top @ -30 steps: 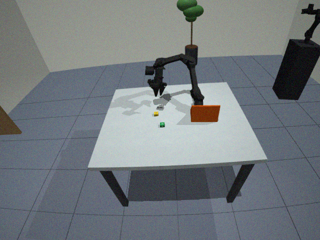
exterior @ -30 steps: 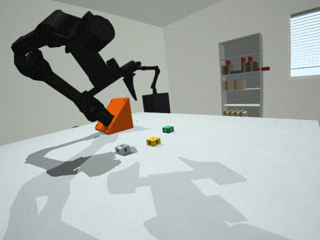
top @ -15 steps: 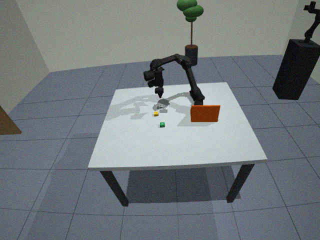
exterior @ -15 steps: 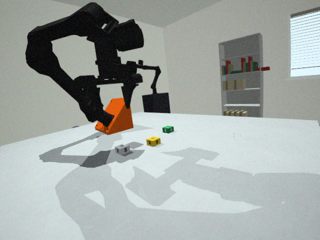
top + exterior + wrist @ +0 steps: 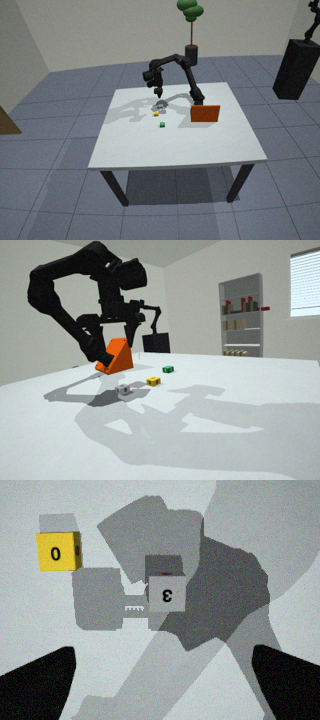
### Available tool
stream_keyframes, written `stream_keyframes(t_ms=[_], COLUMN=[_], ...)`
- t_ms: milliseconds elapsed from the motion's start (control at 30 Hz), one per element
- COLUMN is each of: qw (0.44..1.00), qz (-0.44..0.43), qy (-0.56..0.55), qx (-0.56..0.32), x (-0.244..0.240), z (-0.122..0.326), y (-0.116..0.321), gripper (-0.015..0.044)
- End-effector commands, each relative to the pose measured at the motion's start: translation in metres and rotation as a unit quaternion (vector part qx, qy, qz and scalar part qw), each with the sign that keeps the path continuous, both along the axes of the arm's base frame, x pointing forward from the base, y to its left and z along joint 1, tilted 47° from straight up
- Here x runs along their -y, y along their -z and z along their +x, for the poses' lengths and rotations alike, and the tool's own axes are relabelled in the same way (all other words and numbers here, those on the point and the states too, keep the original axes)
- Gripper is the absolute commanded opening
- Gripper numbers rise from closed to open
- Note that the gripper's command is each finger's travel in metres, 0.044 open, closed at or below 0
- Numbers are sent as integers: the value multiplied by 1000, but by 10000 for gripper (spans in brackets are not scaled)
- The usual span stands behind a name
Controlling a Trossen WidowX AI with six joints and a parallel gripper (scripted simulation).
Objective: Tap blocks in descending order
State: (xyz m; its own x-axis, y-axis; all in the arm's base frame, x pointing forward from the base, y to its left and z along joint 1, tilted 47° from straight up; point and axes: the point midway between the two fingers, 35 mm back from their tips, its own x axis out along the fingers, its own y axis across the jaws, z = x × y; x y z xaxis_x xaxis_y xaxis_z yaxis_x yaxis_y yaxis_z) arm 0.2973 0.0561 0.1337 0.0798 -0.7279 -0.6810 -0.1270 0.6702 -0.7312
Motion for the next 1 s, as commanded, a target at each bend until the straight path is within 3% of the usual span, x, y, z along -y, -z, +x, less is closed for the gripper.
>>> stream_keyframes(t_ms=[0,167,967], qw=[1000,1000,1000], qz=[3,3,3], qy=[-3,-3,-3], qx=[0,0,0], x=[-29,-63,-63], z=[13,23,23], y=[27,64,64], gripper=[400,400,400])
